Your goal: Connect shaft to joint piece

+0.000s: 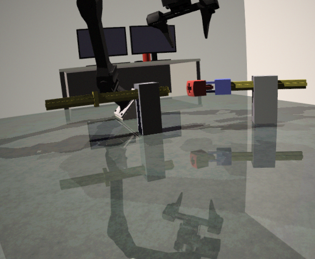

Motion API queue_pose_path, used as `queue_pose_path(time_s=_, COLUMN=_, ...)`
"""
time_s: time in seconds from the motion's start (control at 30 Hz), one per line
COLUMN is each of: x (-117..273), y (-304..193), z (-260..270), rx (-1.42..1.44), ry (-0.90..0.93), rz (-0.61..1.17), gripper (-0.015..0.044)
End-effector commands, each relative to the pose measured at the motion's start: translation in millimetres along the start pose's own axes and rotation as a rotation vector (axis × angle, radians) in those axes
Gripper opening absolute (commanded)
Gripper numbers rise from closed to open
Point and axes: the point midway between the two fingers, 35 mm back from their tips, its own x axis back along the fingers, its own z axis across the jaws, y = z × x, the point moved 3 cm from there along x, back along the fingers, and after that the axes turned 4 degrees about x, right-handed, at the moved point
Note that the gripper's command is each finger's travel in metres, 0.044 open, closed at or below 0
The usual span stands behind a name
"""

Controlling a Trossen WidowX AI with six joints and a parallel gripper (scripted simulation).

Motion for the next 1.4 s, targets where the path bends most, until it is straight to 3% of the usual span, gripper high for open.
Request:
queue_pose_path(time_s=0.0, x=4, y=1, z=0, rx=0.025, ry=0.009, rz=0.008, gripper=0.044)
queue_pose_path(time_s=0.2, x=2, y=4, z=-4, rx=-0.031, ry=0.013, rz=0.022, gripper=0.044)
queue_pose_path(time_s=1.13, x=-44, y=67, z=-79, rx=-0.866, ry=0.089, rz=0.423, gripper=0.044)
queue_pose_path(time_s=1.37, x=-45, y=68, z=-81, rx=-0.885, ry=0.091, rz=0.432, gripper=0.044)
